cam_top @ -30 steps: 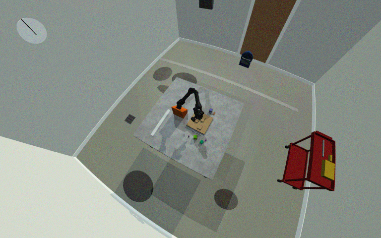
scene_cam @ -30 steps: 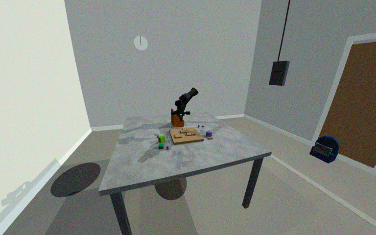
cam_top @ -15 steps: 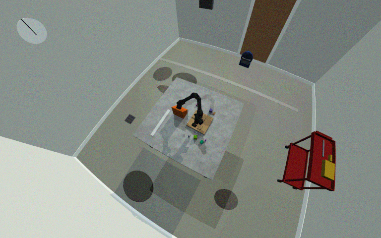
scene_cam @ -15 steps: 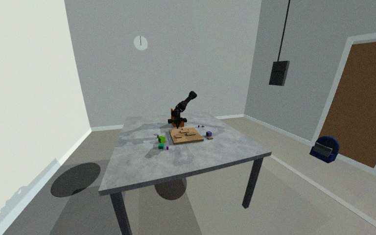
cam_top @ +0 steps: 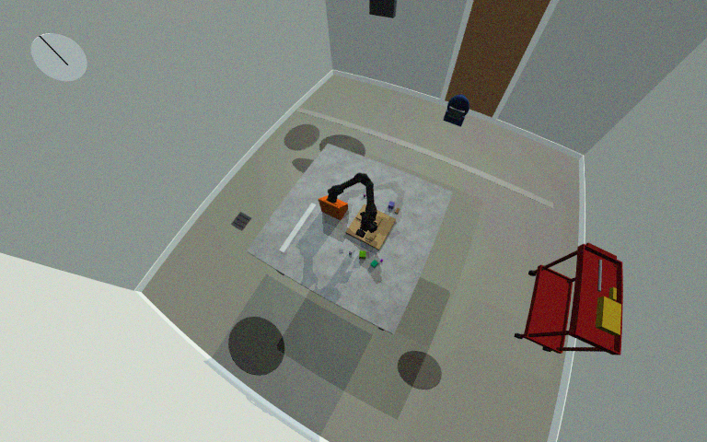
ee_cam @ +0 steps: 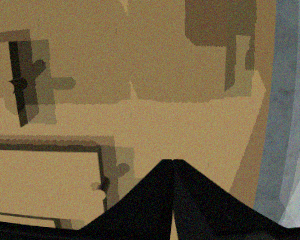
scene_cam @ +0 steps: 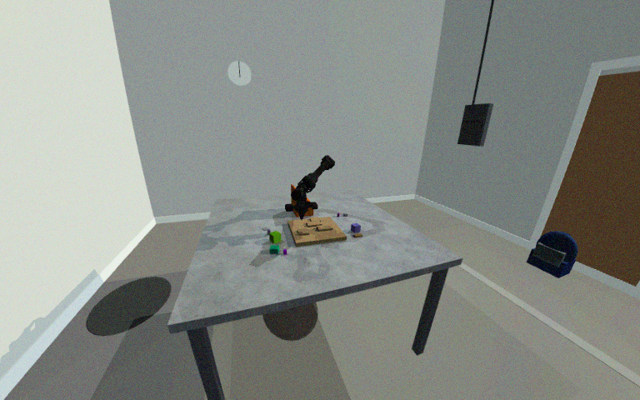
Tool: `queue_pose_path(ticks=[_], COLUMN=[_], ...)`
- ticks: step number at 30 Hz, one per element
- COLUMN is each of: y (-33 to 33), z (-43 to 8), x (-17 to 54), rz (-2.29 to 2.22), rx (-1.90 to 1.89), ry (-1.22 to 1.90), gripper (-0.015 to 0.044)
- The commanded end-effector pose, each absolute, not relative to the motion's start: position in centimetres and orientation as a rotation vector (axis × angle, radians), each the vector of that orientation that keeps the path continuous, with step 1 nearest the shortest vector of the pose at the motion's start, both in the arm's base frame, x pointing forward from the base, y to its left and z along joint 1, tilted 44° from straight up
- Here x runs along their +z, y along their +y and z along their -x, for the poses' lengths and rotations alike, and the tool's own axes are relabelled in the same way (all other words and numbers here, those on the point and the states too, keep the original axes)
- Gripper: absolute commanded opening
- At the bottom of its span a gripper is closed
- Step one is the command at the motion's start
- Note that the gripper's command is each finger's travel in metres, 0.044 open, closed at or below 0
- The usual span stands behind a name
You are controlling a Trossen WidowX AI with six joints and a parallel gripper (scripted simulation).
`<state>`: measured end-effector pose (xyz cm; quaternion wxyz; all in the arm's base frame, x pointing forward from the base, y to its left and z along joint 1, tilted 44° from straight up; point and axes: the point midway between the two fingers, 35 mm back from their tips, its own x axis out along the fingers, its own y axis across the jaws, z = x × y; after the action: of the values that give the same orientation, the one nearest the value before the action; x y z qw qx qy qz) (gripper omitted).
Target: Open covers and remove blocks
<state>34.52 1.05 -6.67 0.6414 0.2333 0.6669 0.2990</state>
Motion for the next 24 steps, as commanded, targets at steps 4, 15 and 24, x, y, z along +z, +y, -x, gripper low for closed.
queue_pose_path(ticks=[4, 15, 24], y=[1.0, 1.5, 2.1], z=[-34.5, -34.5, -34.5], x=[-6.7, -7.3, -8.0], rz=[-0.522, -0.522, -0.522], rx=[0.682, 0.682, 0.682], ry=[1.521, 1.521, 1.521], gripper=[0.0000, 0.0000, 0.0000])
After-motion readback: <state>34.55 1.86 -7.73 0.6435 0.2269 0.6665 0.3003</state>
